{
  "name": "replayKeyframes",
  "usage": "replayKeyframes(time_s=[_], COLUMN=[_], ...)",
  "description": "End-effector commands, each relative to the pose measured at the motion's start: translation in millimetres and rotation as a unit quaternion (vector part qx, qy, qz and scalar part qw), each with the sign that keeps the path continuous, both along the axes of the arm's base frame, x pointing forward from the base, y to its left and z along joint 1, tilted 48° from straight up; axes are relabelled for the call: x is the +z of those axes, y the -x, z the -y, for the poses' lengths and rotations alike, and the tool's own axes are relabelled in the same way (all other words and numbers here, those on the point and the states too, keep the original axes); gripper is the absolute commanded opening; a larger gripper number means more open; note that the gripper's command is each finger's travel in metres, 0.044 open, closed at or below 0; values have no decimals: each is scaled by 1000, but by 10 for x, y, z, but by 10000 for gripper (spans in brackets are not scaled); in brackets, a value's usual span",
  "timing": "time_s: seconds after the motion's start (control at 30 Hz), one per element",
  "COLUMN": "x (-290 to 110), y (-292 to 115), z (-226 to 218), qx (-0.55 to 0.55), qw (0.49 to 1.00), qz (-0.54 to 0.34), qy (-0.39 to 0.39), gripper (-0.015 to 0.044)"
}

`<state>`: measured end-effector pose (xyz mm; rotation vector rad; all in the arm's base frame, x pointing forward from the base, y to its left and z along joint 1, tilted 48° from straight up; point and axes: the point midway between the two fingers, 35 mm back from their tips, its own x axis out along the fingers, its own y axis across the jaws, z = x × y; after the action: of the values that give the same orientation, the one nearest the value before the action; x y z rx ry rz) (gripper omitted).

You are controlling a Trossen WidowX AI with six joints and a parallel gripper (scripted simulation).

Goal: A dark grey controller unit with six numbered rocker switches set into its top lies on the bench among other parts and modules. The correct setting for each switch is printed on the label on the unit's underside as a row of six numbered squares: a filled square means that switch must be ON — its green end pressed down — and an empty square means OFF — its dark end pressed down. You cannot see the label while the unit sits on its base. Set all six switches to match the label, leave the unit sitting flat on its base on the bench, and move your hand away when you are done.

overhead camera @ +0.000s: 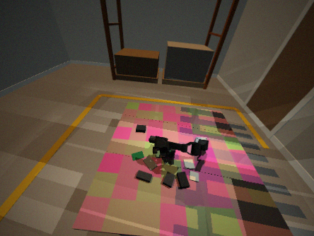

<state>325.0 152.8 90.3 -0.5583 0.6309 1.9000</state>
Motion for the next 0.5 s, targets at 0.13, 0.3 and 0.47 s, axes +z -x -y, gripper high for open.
replayKeyframes(time_s=[0.13,0.3,0.47], x=[-56,-57,-57], y=[170,202,202], z=[-2,3,3], qx=[14,15,15], qw=[1000,1000,1000], qz=[-9,-9,-9], qy=[10,12,12], gripper=[0,0,0])
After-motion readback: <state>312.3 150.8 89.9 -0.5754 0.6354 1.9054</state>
